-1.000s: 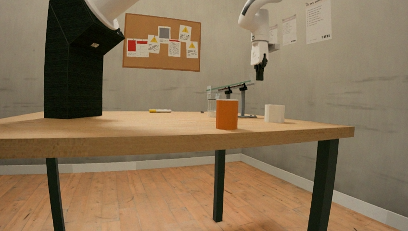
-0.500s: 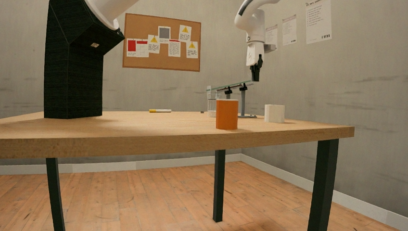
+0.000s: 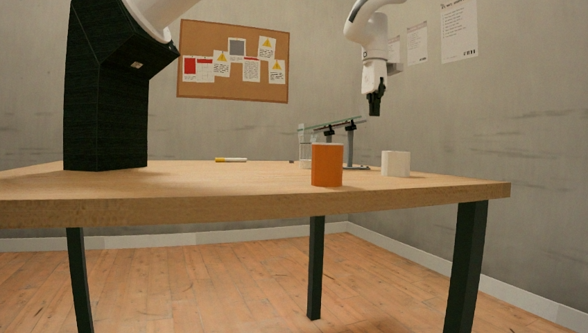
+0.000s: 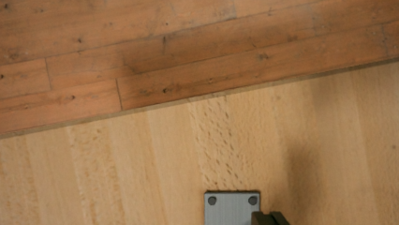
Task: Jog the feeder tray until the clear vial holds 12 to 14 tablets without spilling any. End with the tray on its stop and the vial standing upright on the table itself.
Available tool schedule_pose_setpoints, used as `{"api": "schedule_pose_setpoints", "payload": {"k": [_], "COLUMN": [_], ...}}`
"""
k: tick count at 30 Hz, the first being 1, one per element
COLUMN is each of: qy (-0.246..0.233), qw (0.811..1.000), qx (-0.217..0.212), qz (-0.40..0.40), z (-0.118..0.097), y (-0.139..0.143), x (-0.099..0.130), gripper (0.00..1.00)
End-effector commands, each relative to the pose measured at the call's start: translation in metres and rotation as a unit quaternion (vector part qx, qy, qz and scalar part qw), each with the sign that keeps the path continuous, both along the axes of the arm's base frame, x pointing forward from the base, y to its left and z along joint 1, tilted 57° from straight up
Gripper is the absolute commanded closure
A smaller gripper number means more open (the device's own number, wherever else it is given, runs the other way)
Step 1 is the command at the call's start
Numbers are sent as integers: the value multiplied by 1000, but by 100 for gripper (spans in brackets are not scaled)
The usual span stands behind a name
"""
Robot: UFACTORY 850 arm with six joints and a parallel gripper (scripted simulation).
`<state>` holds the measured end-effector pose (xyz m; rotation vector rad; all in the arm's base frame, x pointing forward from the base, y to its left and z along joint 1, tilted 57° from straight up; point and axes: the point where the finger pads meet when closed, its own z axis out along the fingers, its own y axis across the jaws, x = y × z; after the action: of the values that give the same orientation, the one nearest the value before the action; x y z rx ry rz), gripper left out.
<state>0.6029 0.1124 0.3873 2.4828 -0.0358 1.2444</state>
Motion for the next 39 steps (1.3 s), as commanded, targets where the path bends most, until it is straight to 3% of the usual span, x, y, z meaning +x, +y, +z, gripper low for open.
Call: {"api": "schedule_pose_setpoints", "payload": {"k": [1, 16, 21, 39], "qy": [0, 0, 0, 0], "qw": [1000, 1000, 1000, 1000], "qx": [0, 0, 0, 0], "qz": [0, 0, 0, 0], "z": [1, -26, 0, -1], "y": [0, -6, 0, 0], "x": [0, -12, 0, -1], "gripper": [100, 100, 100, 100]}}
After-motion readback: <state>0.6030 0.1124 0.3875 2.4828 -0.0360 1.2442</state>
